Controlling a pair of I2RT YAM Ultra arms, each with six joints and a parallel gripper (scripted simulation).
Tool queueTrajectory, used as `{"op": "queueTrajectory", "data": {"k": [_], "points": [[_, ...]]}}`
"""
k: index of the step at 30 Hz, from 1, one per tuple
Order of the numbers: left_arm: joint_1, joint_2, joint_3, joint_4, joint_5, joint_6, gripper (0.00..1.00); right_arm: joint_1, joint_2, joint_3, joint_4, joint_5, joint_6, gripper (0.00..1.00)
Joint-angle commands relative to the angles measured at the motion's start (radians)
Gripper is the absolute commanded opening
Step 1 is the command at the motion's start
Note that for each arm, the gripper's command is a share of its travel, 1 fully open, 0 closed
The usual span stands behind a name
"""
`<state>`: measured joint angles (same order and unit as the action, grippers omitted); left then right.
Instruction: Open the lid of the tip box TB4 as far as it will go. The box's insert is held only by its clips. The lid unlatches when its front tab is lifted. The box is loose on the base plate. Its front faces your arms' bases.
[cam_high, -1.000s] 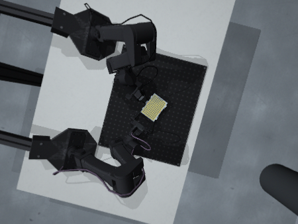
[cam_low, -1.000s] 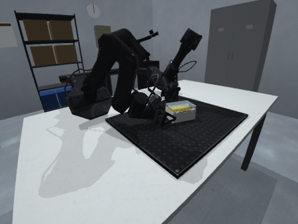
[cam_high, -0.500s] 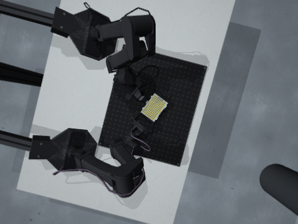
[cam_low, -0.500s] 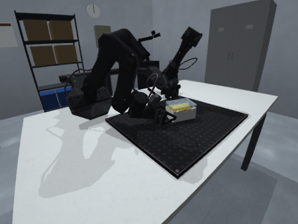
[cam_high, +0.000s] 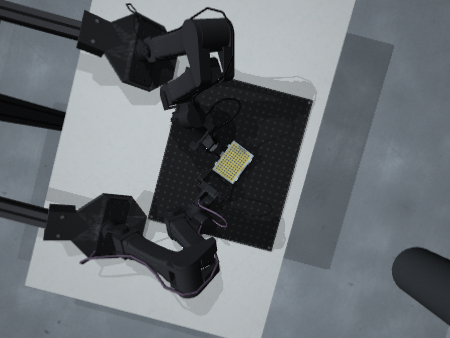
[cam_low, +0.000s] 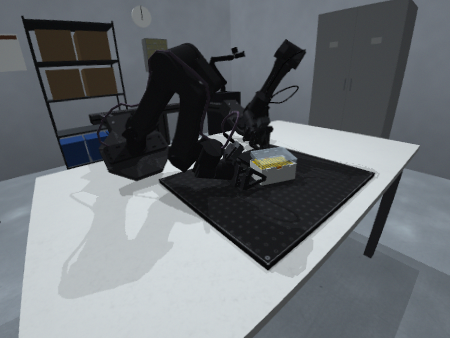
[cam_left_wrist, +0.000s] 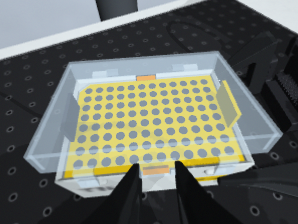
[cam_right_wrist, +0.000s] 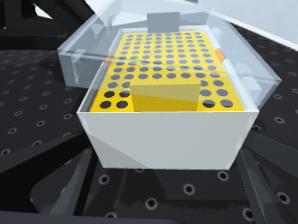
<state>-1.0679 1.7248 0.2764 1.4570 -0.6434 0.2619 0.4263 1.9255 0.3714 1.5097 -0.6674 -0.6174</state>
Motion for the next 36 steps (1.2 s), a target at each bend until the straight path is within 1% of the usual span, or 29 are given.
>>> {"op": "queueTrajectory", "data": {"k": [1,3,6,13,15,16,19,24,30,32,33,36], "points": [[-0.017,-0.034,-0.005,-0.019,-0.021,0.002,0.12,0.003,0.005,0.012,-0.020,-0.003,-0.003,0.84],[-0.023,-0.061,0.008,-0.066,-0.029,-0.015,0.12,0.003,0.005,0.012,-0.020,-0.003,-0.003,0.84],[-0.037,-0.132,0.033,-0.194,-0.053,-0.042,0.12,0.003,0.005,0.012,-0.020,-0.003,-0.003,0.84],[-0.084,-0.345,0.130,-0.623,-0.134,-0.144,0.12,0.003,0.005,0.012,-0.020,-0.002,-0.003,0.84],[-0.084,-0.345,0.130,-0.623,-0.134,-0.144,0.12,0.003,0.005,0.012,-0.020,-0.002,-0.003,0.84],[-0.090,-0.387,0.165,-0.758,-0.145,-0.181,0.12,0.003,0.005,0.012,-0.020,-0.002,-0.003,0.84],[-0.099,-0.437,0.213,-0.927,-0.159,-0.227,0.12,0.003,0.005,0.012,-0.020,-0.003,-0.003,0.84],[-0.105,-0.473,0.326,-1.201,-0.153,-0.323,0.12,0.003,0.005,0.012,-0.020,-0.003,-0.003,0.84],[-0.098,-0.450,0.501,-1.539,-0.129,-0.451,0.12,0.003,0.005,0.012,-0.020,-0.002,-0.003,0.84],[-0.098,-0.450,0.501,-1.539,-0.129,-0.451,0.12,0.003,0.005,0.012,-0.020,-0.002,-0.003,0.84],[-0.092,-0.433,0.563,-1.640,-0.116,-0.493,0.12,0.003,0.005,0.012,-0.020,-0.002,-0.003,0.84],[-0.081,-0.404,0.666,-1.811,-0.092,-0.556,0.12,0.003,0.005,0.012,-0.020,-0.002,-0.003,0.84]]}}
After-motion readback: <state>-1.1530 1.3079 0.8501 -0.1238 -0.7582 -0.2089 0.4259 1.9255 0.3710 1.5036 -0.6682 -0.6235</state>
